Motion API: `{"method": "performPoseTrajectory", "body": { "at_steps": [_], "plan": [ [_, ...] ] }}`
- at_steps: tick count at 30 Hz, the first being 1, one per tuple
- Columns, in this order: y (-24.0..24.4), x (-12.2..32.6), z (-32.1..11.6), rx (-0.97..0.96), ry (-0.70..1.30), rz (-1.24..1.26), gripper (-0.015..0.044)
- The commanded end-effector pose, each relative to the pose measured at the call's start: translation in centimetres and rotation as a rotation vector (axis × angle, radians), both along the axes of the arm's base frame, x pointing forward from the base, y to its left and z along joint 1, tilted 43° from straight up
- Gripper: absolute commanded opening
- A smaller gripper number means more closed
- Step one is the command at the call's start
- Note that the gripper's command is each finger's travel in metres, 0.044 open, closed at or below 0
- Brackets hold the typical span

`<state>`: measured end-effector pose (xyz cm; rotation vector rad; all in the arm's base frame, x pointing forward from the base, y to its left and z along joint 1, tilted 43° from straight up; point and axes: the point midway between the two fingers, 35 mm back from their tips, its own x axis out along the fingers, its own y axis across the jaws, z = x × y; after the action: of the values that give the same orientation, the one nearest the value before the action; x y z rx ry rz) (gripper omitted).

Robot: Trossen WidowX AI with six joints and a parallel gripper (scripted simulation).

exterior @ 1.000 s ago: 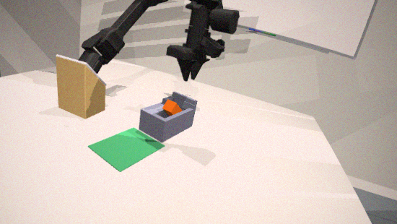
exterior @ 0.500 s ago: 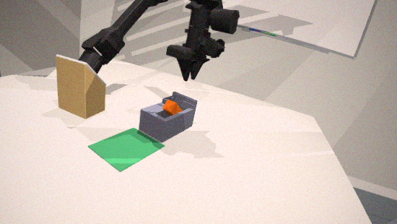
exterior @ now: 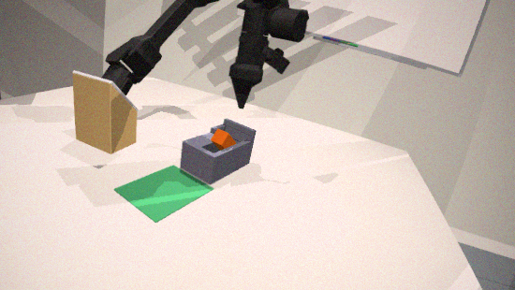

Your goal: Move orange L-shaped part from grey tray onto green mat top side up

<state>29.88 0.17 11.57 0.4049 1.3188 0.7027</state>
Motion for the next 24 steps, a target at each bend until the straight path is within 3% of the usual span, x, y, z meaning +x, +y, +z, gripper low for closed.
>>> {"method": "performPoseTrajectory", "body": {
  "at_steps": [1, 9, 24],
  "plan": [
    [-1.5, -0.5, -1.7, -0.037, -0.268, 0.312, 0.0280],
    [-3.6, -1.3, -3.7, -0.081, -0.681, 0.771, 0.0280],
    [-2.9, -1.2, -4.6, -0.082, -0.690, 0.782, 0.0280]
  ]
}}
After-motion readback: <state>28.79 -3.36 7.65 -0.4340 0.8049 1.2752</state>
